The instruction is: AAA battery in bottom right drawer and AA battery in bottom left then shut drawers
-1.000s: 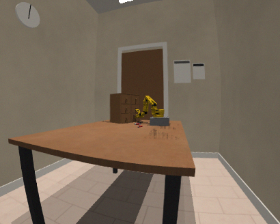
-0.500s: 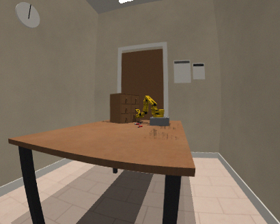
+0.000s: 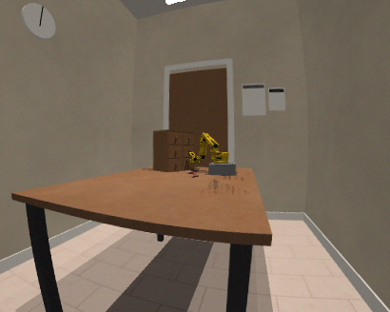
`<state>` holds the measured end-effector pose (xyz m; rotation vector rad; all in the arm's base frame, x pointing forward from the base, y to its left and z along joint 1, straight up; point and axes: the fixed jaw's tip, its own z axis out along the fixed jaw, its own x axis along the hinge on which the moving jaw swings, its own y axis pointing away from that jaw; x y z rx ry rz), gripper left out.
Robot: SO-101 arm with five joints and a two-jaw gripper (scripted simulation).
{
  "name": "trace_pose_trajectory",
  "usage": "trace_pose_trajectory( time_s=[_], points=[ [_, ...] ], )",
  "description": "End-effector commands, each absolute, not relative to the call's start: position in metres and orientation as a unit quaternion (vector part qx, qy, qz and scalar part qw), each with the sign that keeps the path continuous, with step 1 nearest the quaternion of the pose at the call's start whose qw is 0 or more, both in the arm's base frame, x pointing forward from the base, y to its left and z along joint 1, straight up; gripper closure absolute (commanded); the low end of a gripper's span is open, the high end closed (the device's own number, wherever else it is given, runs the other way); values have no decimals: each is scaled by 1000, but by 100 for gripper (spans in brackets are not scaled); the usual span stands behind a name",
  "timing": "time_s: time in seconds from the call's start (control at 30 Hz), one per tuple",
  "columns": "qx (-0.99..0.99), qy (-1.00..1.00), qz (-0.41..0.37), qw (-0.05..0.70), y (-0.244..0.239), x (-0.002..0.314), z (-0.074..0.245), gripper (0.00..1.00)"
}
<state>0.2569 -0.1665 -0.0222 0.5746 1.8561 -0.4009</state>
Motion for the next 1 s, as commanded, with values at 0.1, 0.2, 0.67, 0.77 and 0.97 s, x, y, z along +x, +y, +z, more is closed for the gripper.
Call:
trace_pose_trajectory(
  time_s=[0.1,0.2,0.67,0.77,0.97],
  points=[
    [241,782,-165,551,-165,260,-18,79],
    [241,782,-165,551,-165,260,-18,79],
    [241,782,-165,551,-165,260,-18,81],
    [241,782,-165,551,-165,260,-18,83],
    [241,782,-165,551,-165,260,-18,87]
  ],
)
